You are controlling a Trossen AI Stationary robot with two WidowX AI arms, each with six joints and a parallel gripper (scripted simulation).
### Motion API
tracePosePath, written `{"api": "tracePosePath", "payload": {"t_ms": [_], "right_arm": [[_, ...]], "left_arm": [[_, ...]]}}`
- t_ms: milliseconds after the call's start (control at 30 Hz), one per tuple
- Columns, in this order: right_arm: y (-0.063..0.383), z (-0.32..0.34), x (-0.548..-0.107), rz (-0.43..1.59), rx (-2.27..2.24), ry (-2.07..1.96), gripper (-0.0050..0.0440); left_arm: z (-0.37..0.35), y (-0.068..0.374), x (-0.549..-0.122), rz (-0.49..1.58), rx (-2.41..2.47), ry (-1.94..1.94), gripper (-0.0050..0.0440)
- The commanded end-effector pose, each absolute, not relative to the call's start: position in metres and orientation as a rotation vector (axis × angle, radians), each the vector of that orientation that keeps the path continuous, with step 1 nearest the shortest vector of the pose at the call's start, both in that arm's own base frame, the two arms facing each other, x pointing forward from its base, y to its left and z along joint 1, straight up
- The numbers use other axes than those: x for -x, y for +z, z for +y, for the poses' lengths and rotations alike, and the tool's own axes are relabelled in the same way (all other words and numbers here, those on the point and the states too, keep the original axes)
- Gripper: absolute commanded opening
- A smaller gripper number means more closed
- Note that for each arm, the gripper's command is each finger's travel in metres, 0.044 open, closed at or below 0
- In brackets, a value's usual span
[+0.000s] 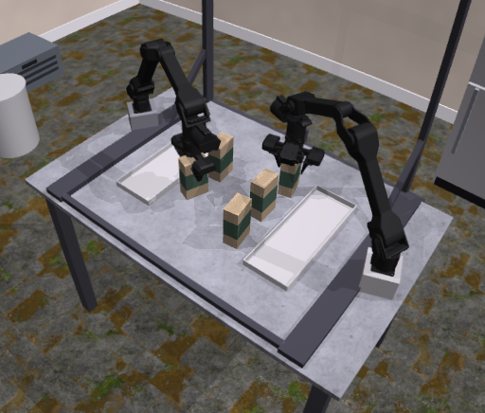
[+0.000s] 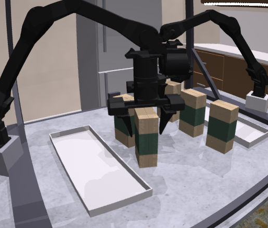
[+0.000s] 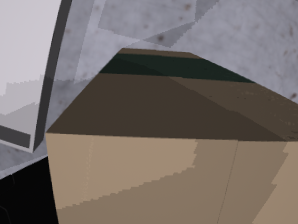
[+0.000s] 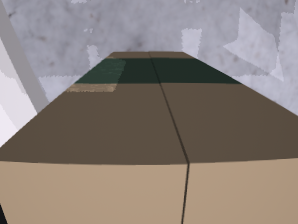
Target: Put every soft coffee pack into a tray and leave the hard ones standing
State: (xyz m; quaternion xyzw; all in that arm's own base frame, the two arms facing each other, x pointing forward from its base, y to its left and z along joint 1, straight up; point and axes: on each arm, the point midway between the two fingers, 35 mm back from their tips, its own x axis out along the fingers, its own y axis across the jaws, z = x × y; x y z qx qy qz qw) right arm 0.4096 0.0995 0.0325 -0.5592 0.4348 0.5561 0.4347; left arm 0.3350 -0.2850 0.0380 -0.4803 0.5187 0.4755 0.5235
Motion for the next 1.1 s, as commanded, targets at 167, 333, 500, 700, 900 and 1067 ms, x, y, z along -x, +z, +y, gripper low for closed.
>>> {"api": "tracePosePath", "payload": {"t_ms": [167,333,500,700,900,1067], "right_arm": [[0.0406,0.101,-0.4127,1.061,1.397,1.367,0.0108],[0.0406,0.101,-0.4127,1.061,1.397,1.367,0.0108],[0.0406,0.101,-0.4127,1.061,1.397,1.367,0.0108],[0.0406,0.101,-0.4127,1.061,1.397,1.367,0.0108],[0.0406,0.101,-0.4127,1.061,1.397,1.367,0.0108],[0.0406,0.101,-0.4127,1.061,1.397,1.367,0.0108]], "left_arm": [[-0.2875,0.046,-0.3365,1.242,1.175,1.123,0.0354],[-0.2875,0.046,-0.3365,1.242,1.175,1.123,0.0354],[-0.2875,0.046,-0.3365,1.242,1.175,1.123,0.0354],[-0.2875,0.046,-0.3365,1.242,1.175,1.123,0.0354],[-0.2875,0.046,-0.3365,1.242,1.175,1.123,0.0354],[-0.2875,0.046,-0.3365,1.242,1.175,1.123,0.0354]]}}
